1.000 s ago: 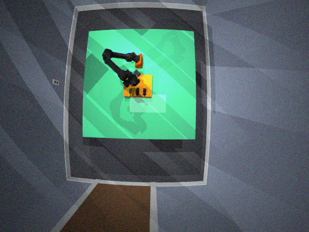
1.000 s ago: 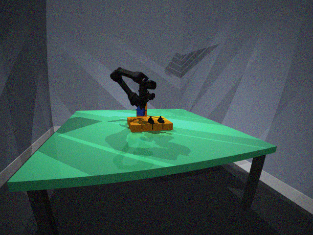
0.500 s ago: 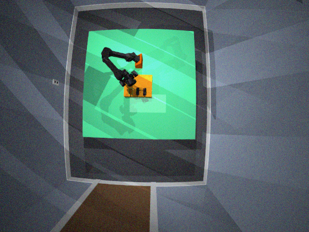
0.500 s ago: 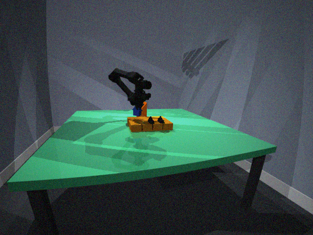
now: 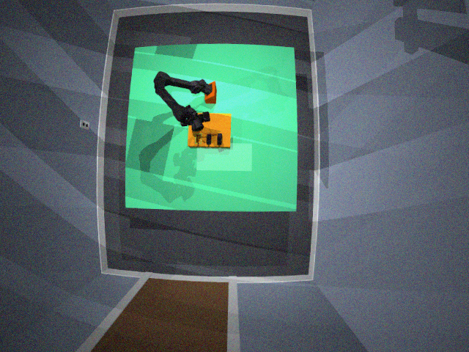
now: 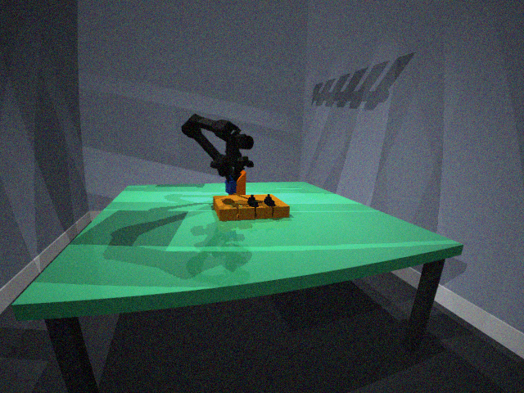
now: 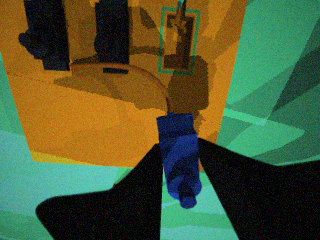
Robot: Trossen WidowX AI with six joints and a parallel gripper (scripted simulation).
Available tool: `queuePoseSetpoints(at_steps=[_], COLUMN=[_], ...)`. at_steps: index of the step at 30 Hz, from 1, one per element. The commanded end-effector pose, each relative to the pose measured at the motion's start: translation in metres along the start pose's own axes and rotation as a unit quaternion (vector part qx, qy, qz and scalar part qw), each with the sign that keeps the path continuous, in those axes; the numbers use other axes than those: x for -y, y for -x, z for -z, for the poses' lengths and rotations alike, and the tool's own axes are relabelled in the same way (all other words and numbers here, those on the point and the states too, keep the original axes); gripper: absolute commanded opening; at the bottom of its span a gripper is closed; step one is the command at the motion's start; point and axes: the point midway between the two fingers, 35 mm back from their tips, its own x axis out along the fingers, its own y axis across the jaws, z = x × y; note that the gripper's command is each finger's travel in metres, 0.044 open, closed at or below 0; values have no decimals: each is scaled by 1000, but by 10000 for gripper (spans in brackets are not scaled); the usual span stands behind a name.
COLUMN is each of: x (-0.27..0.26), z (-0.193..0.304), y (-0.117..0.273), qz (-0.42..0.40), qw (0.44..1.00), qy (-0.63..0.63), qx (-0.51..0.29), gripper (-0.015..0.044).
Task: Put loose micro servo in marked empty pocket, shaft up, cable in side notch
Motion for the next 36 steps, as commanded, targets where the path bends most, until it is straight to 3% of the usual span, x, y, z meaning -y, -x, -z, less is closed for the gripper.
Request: queuePoseSetpoints(at_steps=[1, 13, 36], x=[1, 3, 22], z=[0, -6, -91], y=[0, 0, 1], qz=[3, 3, 3], qw=[997, 994, 994], qy=[-80, -105, -107], qx=[0, 1, 2], gripper=[0, 0, 0])
